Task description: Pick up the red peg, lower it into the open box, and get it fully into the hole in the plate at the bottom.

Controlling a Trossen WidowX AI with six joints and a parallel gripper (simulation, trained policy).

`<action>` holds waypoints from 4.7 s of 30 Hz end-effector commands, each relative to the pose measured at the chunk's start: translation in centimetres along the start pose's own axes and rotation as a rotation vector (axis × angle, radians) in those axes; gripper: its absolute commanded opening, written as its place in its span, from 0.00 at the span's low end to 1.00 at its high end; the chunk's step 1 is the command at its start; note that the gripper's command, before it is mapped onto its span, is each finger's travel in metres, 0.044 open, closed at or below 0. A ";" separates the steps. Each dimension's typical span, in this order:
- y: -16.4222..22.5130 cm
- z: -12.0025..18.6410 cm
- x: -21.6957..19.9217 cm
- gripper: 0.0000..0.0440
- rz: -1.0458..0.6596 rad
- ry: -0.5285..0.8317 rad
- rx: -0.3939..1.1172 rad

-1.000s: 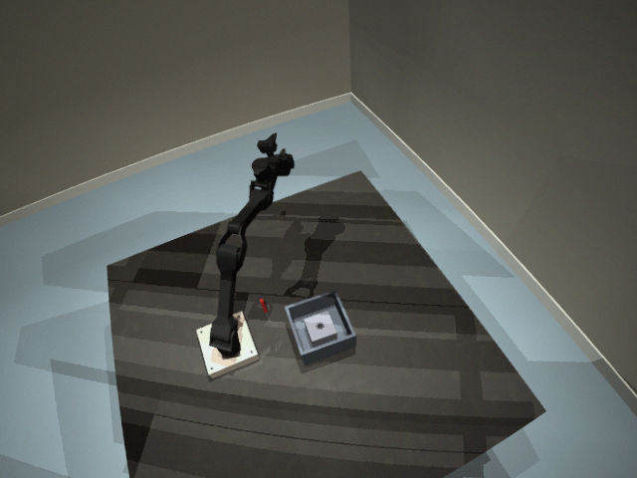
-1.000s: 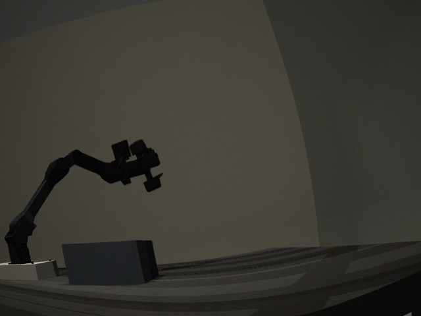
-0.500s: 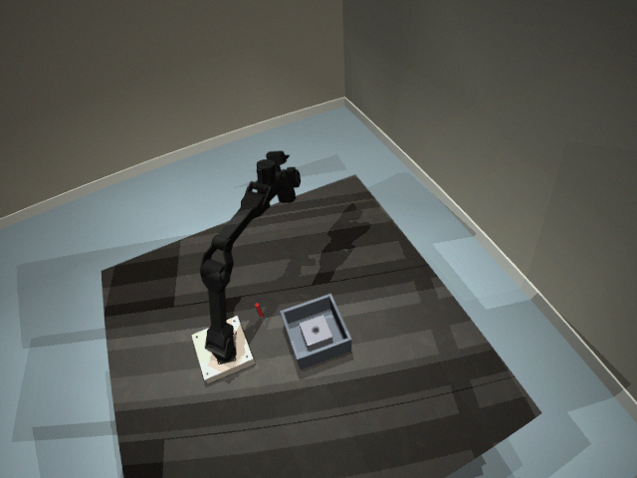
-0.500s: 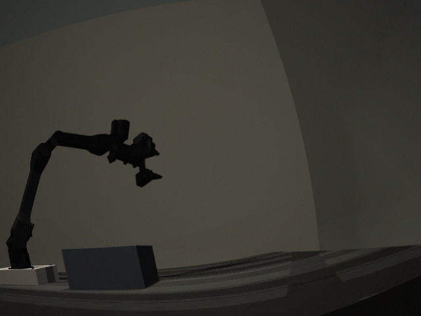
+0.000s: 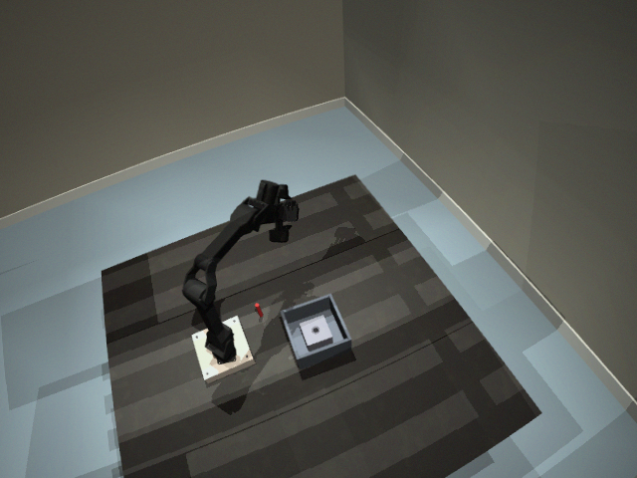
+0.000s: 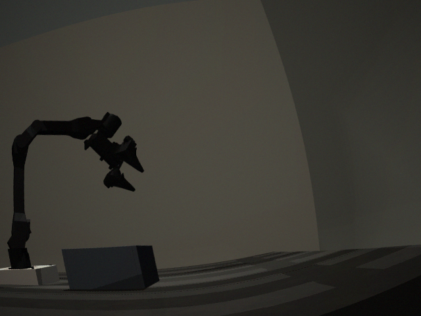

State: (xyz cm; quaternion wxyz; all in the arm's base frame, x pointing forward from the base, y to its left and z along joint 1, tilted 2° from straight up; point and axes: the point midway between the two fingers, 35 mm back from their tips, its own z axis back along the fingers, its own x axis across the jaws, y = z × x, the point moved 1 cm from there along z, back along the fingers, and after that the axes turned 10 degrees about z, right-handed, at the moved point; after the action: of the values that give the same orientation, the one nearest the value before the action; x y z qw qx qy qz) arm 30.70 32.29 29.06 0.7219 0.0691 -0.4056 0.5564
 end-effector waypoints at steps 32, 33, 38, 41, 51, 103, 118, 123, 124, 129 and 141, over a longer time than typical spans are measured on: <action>13.6 5.5 -24.1 1.00 -0.194 0.824 0.320; 13.8 5.4 -24.5 1.00 -0.197 0.833 0.321; 14.7 4.5 -26.2 1.00 -0.205 0.862 0.323; 15.1 3.7 -27.1 1.00 -0.208 0.870 0.319; 16.5 0.8 -30.0 1.00 -0.205 0.863 0.295; 7.8 3.1 -26.3 0.00 -0.221 0.890 0.079; 1.0 4.3 -28.3 0.00 -0.345 0.917 -0.064; -1.0 4.3 -29.8 0.00 -0.362 0.928 -0.086; -1.4 4.3 -30.2 0.00 -0.364 0.929 -0.088; -3.2 4.0 -31.9 0.00 -0.365 0.932 -0.091; -5.4 3.0 -35.8 0.00 -0.329 0.918 -0.018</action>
State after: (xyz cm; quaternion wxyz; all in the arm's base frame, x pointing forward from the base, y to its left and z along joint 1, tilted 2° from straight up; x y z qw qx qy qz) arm 31.62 2.39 10.08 0.9086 -0.1350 -0.0394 0.3932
